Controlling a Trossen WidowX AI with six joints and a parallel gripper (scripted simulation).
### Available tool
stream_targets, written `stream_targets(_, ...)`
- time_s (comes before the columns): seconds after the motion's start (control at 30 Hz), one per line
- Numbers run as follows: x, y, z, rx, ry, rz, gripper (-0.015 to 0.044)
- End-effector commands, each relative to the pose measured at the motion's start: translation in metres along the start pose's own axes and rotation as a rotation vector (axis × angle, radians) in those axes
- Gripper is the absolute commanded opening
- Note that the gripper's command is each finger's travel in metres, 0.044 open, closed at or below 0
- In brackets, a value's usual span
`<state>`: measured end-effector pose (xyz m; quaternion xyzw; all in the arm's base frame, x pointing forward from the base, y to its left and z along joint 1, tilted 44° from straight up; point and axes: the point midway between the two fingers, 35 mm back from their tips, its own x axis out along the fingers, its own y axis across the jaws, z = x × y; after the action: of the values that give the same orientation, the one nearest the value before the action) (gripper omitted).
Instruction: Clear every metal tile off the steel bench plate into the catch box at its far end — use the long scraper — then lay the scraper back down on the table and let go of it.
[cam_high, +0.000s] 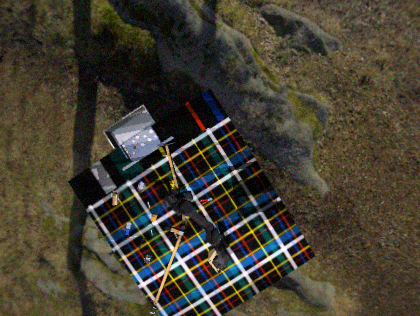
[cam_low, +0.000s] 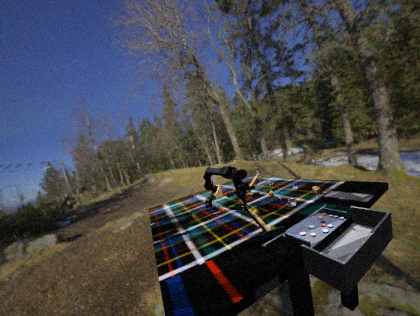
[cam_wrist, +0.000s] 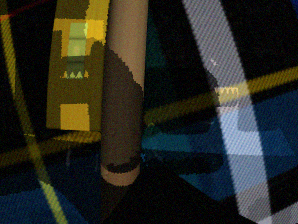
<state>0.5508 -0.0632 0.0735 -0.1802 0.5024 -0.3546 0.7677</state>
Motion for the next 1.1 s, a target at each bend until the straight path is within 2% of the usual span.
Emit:
stream_targets(0.0, -0.015, -0.007, 0.005, -0.013, -0.022, -0.001, 0.0)
stream_targets(0.63, -0.109, -0.04, 0.02, -0.114, -0.155, 0.023, 0.0)
stream_targets(1.07, -0.093, -0.039, 0.02, -0.117, -0.158, 0.025, 0.0)
